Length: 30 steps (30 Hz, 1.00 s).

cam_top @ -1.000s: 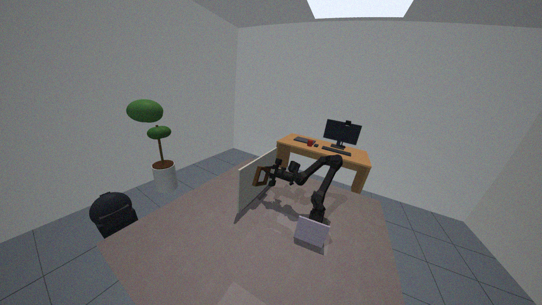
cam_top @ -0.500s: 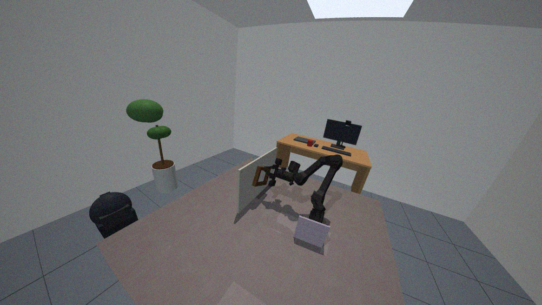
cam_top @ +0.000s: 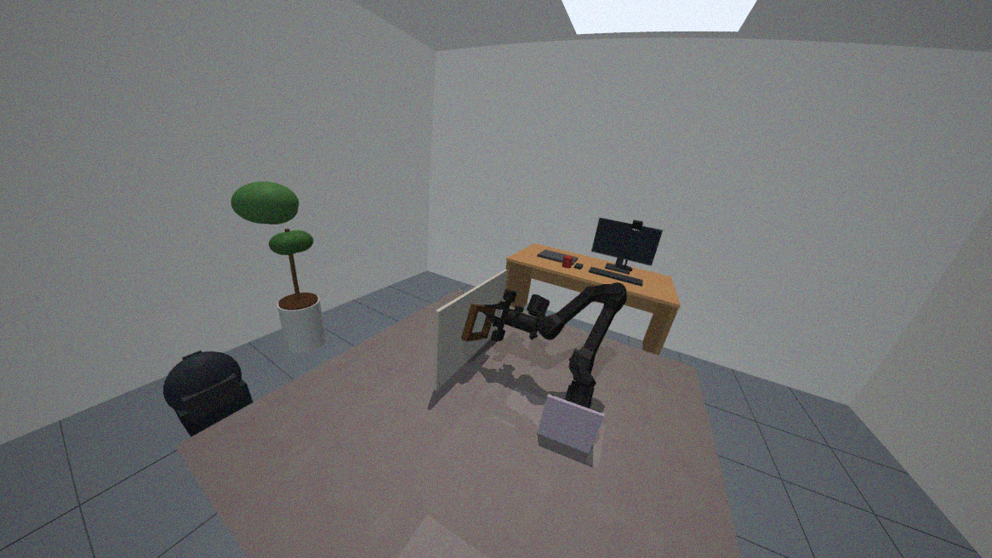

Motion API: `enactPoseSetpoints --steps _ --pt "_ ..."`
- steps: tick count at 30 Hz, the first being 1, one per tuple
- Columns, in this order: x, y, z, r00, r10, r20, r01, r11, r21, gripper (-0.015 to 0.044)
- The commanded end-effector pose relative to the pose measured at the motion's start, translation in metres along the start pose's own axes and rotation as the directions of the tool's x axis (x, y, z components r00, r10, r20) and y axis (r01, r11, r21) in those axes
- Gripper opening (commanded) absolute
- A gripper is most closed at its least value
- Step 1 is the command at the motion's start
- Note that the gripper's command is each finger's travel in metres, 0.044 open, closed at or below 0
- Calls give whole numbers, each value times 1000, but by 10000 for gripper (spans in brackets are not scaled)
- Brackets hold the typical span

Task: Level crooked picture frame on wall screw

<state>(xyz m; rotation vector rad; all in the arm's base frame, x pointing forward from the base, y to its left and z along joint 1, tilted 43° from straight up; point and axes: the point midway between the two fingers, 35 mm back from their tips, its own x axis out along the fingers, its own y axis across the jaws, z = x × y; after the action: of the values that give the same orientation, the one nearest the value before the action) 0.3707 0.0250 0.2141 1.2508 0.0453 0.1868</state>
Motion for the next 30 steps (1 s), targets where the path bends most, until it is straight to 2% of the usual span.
enactPoseSetpoints --steps 1,30 --pt "0 1 -1 1000 8 -5 -8 1000 -5 0" --pt "0 -6 2 1000 0 7 0 1000 -3 0"
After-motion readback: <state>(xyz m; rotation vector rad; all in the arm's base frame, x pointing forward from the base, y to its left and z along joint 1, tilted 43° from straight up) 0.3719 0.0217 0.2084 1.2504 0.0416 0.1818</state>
